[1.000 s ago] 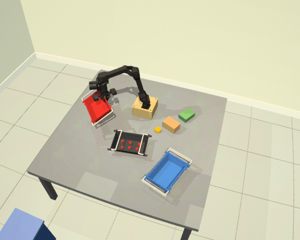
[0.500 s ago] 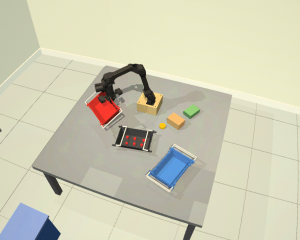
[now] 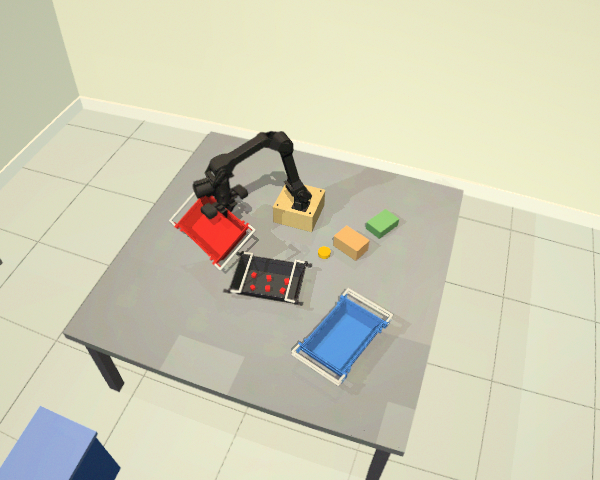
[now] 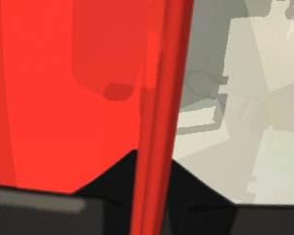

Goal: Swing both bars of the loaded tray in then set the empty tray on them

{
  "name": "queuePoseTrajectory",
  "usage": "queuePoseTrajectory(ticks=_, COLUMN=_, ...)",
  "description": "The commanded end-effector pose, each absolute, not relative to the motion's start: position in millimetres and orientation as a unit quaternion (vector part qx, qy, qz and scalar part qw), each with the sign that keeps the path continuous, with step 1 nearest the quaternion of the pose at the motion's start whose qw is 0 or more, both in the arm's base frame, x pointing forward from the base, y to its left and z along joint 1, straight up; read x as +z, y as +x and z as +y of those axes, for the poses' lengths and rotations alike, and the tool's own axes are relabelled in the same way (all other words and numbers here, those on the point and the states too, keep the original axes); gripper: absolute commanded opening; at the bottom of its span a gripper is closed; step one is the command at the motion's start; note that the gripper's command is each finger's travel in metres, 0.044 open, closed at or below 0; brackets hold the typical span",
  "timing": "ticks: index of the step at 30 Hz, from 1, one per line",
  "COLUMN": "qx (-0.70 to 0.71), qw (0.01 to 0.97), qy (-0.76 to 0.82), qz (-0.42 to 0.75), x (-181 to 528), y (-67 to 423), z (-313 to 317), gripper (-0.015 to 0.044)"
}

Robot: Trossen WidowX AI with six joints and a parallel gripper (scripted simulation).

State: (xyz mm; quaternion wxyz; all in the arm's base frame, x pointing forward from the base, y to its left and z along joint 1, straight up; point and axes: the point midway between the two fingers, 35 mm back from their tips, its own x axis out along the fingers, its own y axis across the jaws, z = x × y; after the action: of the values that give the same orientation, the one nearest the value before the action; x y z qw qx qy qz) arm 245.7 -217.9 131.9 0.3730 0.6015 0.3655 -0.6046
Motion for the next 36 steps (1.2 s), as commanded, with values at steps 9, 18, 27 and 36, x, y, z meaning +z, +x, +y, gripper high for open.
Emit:
queuePoseTrajectory(ticks=9, qx=-0.577, qw=0.414, qy=0.583, qz=0.395, x=136.7, y=275.4, z=-182.5, gripper=0.0)
queuePoseTrajectory(ticks=18, qx=-0.556, qw=0.441, qy=0.564, qz=0.422, x=136.7, y=293.2, z=-151.9, gripper=0.0)
queuePoseTrajectory(ticks=27, qx=-0.535, qw=0.467, qy=0.543, qz=0.449, x=136.6, y=307.7, z=-119.5, gripper=0.0)
queuePoseTrajectory(ticks=36, qx=-0.512, qw=0.492, qy=0.521, qz=0.474, x=136.5, y=318.5, z=-85.8, gripper=0.0)
